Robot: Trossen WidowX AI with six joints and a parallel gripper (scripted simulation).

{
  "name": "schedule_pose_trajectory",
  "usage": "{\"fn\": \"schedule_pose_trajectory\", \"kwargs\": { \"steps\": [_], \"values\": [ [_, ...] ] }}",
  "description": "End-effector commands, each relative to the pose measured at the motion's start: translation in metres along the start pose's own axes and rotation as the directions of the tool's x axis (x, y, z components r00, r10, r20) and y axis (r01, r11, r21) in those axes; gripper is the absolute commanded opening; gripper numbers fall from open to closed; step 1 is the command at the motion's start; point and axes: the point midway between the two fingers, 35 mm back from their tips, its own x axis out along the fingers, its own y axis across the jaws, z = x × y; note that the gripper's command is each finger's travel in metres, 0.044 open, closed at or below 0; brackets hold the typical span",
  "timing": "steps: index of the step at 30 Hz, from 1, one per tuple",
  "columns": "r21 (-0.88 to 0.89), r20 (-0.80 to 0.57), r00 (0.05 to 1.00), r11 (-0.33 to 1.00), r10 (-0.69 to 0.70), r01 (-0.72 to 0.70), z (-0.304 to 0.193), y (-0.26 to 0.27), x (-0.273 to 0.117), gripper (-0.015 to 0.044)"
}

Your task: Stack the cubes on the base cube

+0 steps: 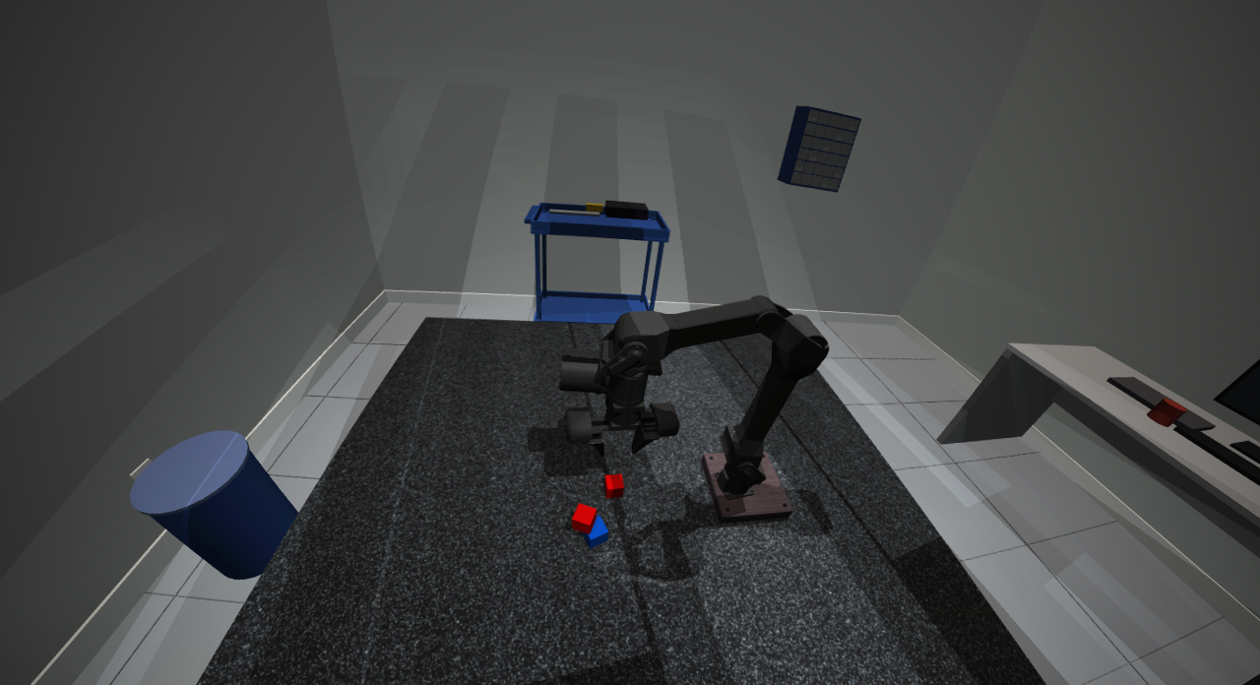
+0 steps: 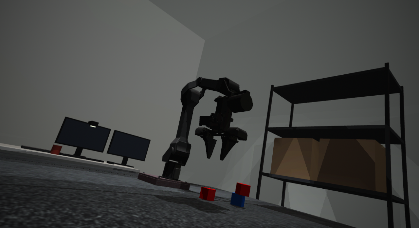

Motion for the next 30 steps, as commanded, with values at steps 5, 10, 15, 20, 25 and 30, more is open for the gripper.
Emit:
{"fn": "schedule_pose_trajectory", "kwargs": {
  "steps": [5,10,15,20,25,30],
  "values": [
    [0.013,0.0,1.0,1.0,-0.003,0.003,0.001,0.0,0.048,0.0265],
    [0.013,0.0,1.0,1.0,-0.003,0.003,0.0,-0.002,0.059,0.0265],
    [0.013,0.0,1.0,1.0,-0.003,0.003,0.0,-0.002,0.073,0.0265],
    [0.013,0.0,1.0,1.0,-0.003,0.003,0.0,-0.001,0.078,0.0265],
    [0.013,0.0,1.0,1.0,-0.003,0.003,0.0,-0.001,0.086,0.0265],
    [0.013,0.0,1.0,1.0,-0.003,0.003,0.0,-0.001,0.094,0.0265]
  ]
}}
